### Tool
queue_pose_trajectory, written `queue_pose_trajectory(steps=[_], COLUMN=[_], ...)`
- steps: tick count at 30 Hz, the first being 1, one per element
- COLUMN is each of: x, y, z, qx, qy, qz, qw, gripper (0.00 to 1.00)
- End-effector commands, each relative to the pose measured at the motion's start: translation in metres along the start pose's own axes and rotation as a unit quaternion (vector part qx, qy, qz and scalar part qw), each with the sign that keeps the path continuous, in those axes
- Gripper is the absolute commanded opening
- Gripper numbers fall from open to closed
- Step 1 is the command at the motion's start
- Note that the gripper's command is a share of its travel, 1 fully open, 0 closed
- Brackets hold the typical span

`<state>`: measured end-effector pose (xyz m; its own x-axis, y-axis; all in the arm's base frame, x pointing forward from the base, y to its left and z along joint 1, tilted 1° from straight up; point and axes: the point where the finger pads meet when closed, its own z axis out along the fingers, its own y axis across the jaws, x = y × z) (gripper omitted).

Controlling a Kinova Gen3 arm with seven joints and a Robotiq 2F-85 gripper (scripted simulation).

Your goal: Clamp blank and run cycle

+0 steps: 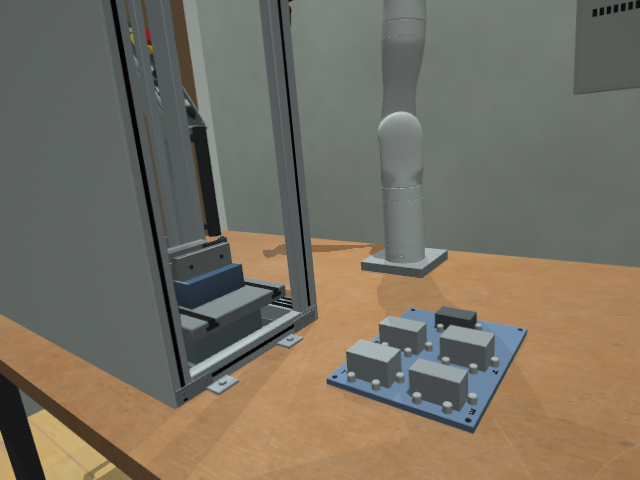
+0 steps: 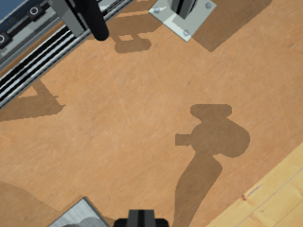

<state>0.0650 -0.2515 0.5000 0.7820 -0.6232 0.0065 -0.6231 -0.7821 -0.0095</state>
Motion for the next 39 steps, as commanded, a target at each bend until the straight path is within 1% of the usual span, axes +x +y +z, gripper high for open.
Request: queue_pose_trajectory(steps=[1, 13, 18, 30, 35, 39], x=[-0.017, -0.017, -0.039, -0.039, -0.062, -0.062], y=[-0.041, -0.041, -0.097, -0.097, -0.153, -0.153], z=[0.000, 0.000, 0.000, 0.000, 0.000, 0.000], qx=[-0.001, -0.001, -0.001, -0.001, -0.001, -0.001], qy=[0.001, 0.001, 0.001, 0.001, 0.001, 0.001], qz=[0.000, 0.000, 0.000, 0.000, 0.000, 0.000], qw=[1.000, 1.000, 1.000, 1.000, 1.000, 1.000], gripper=[0.10, 0.10, 0.10, 0.10, 0.10, 0.10])
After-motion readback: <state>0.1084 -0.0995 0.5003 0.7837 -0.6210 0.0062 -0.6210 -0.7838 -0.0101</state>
